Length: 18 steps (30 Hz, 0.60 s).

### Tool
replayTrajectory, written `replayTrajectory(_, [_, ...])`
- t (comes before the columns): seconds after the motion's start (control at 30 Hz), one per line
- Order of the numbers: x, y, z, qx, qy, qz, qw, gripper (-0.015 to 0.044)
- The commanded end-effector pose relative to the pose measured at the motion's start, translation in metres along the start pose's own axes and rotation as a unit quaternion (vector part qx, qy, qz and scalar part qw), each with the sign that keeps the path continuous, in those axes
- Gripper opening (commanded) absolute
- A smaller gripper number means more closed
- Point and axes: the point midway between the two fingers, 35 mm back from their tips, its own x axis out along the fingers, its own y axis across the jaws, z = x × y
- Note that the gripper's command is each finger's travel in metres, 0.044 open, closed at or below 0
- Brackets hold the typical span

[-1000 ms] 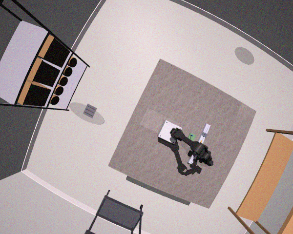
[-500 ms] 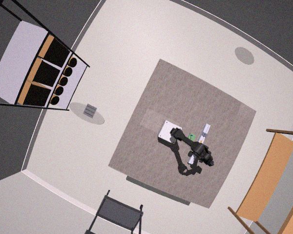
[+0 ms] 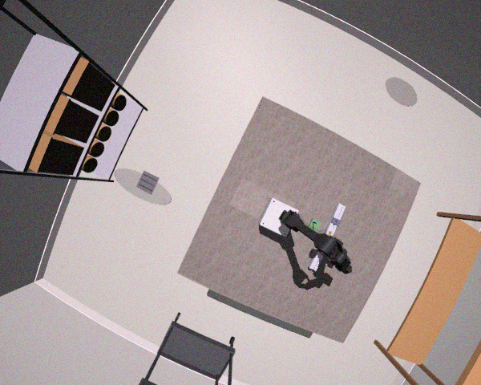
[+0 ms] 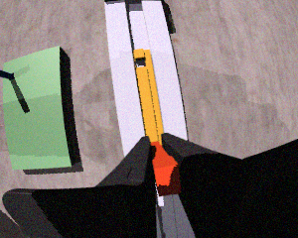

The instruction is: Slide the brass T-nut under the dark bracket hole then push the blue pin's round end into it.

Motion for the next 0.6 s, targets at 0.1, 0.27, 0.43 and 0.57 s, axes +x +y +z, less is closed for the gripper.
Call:
replayTrajectory(0.1, [-0.0014, -0.0022, -0.0001, 0.002, 0.002, 0.002, 1.0, -0.015])
replayTrajectory(0.27, [-0.0014, -0.0029, -0.0001, 0.003, 0.001, 0.006, 1.0, -0.015])
replayTrajectory(0.43, [-0.0013, -0.0036, -0.0002, 0.004, 0.0, 0.01, 1.0, -0.015])
replayTrajectory(0.57, [-0.0013, -0.0042, -0.0002, 0.005, 0.0, 0.014, 1.0, -0.015])
